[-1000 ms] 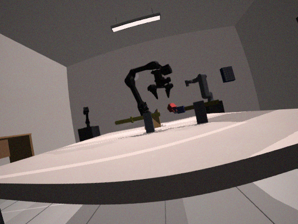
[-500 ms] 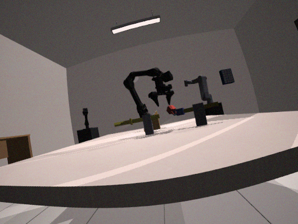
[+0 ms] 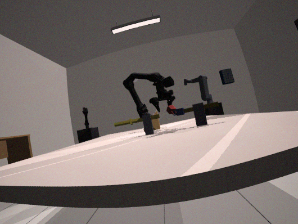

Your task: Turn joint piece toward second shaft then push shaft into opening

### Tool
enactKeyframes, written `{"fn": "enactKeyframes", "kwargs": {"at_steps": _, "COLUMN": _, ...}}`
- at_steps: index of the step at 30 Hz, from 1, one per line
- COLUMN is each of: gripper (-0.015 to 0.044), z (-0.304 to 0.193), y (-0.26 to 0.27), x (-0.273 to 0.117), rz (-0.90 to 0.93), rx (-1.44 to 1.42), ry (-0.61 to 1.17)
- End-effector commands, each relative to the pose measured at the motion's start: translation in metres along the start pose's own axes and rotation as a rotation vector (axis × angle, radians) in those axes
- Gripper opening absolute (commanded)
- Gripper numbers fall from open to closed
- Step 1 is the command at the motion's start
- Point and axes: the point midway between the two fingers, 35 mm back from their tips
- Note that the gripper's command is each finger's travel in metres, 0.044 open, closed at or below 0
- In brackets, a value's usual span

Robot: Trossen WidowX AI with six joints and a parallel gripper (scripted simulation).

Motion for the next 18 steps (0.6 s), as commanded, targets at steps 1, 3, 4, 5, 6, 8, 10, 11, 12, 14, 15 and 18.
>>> {"fn": "enactKeyframes", "kwargs": {"at_steps": 1, "gripper": 0.044, "z": 0.012, "y": 0.001, "x": 0.001, "rz": -0.001, "rx": 0.0, "ry": -0.003}}
{"fn": "enactKeyframes", "kwargs": {"at_steps": 3, "gripper": 0.044, "z": 0.02, "y": 0.002, "x": 0.001, "rz": -0.001, "rx": 0.001, "ry": -0.003}}
{"fn": "enactKeyframes", "kwargs": {"at_steps": 4, "gripper": 0.044, "z": 0.023, "y": 0.002, "x": 0.001, "rz": -0.001, "rx": 0.001, "ry": -0.003}}
{"fn": "enactKeyframes", "kwargs": {"at_steps": 5, "gripper": 0.044, "z": 0.027, "y": 0.002, "x": 0.001, "rz": -0.001, "rx": 0.001, "ry": -0.003}}
{"fn": "enactKeyframes", "kwargs": {"at_steps": 6, "gripper": 0.044, "z": 0.03, "y": 0.002, "x": 0.001, "rz": -0.001, "rx": 0.001, "ry": -0.003}}
{"fn": "enactKeyframes", "kwargs": {"at_steps": 8, "gripper": 0.044, "z": 0.037, "y": 0.003, "x": 0.001, "rz": -0.001, "rx": 0.001, "ry": -0.004}}
{"fn": "enactKeyframes", "kwargs": {"at_steps": 10, "gripper": 0.044, "z": 0.044, "y": 0.003, "x": 0.001, "rz": -0.001, "rx": 0.002, "ry": -0.004}}
{"fn": "enactKeyframes", "kwargs": {"at_steps": 11, "gripper": 0.044, "z": 0.047, "y": 0.004, "x": 0.001, "rz": -0.001, "rx": 0.002, "ry": -0.004}}
{"fn": "enactKeyframes", "kwargs": {"at_steps": 12, "gripper": 0.044, "z": 0.051, "y": 0.004, "x": 0.001, "rz": -0.001, "rx": 0.002, "ry": -0.004}}
{"fn": "enactKeyframes", "kwargs": {"at_steps": 14, "gripper": 0.044, "z": 0.058, "y": 0.004, "x": 0.002, "rz": -0.001, "rx": 0.003, "ry": -0.004}}
{"fn": "enactKeyframes", "kwargs": {"at_steps": 15, "gripper": 0.044, "z": 0.061, "y": 0.004, "x": 0.002, "rz": -0.001, "rx": 0.003, "ry": -0.005}}
{"fn": "enactKeyframes", "kwargs": {"at_steps": 18, "gripper": 0.044, "z": 0.066, "y": 0.004, "x": 0.002, "rz": -0.002, "rx": 0.003, "ry": -0.005}}
Point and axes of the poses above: the point midway between the two fingers, 35 mm back from their tips, its own x axis out along the fingers, its own y axis across the jaws, z = x × y, and after that the axes turned 5 degrees about x, right-handed
